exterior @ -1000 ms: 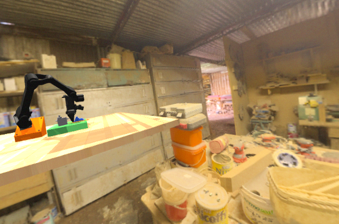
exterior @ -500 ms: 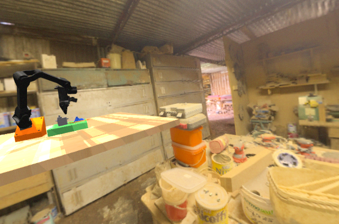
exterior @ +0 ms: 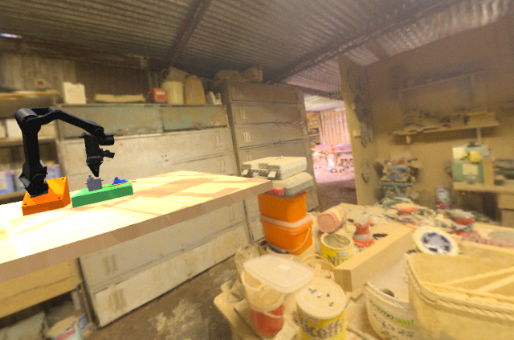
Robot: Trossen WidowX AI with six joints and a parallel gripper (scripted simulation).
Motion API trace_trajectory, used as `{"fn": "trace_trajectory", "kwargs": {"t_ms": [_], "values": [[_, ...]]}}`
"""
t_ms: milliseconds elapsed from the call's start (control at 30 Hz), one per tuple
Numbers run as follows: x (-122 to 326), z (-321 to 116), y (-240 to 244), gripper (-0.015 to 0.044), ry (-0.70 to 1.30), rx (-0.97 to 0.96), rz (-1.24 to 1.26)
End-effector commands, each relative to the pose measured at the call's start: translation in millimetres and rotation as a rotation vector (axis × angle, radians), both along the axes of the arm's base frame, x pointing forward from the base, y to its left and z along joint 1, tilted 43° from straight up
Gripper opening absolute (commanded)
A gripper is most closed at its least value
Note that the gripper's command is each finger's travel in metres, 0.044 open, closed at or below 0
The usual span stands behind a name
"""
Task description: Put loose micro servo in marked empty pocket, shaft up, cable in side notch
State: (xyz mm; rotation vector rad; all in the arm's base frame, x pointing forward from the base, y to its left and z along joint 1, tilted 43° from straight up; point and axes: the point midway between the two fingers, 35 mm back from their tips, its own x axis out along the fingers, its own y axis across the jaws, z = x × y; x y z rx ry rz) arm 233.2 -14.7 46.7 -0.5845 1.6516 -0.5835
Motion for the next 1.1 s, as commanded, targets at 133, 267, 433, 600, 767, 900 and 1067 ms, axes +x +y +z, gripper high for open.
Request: {"fn": "trace_trajectory", "kwargs": {"t_ms": [133,267,433,600,767,900,1067], "values": [[-0.2,-5.1,-5.8,0.0440,-0.007,-0.002,0.007],[-1.1,-9.7,-10.1,0.0440,-0.007,-0.002,0.007],[-2.0,-13.6,-13.9,0.0440,-0.007,-0.002,0.007],[-2.0,-13.6,-13.9,0.0309,-0.007,-0.002,0.007],[-2.0,-13.6,-13.9,0.0177,-0.007,-0.002,0.007],[-2.0,-13.6,-13.9,0.0131,-0.007,-0.002,0.007],[-1.5,-11.9,-12.1,0.0059,-0.007,-0.002,0.007]]}}
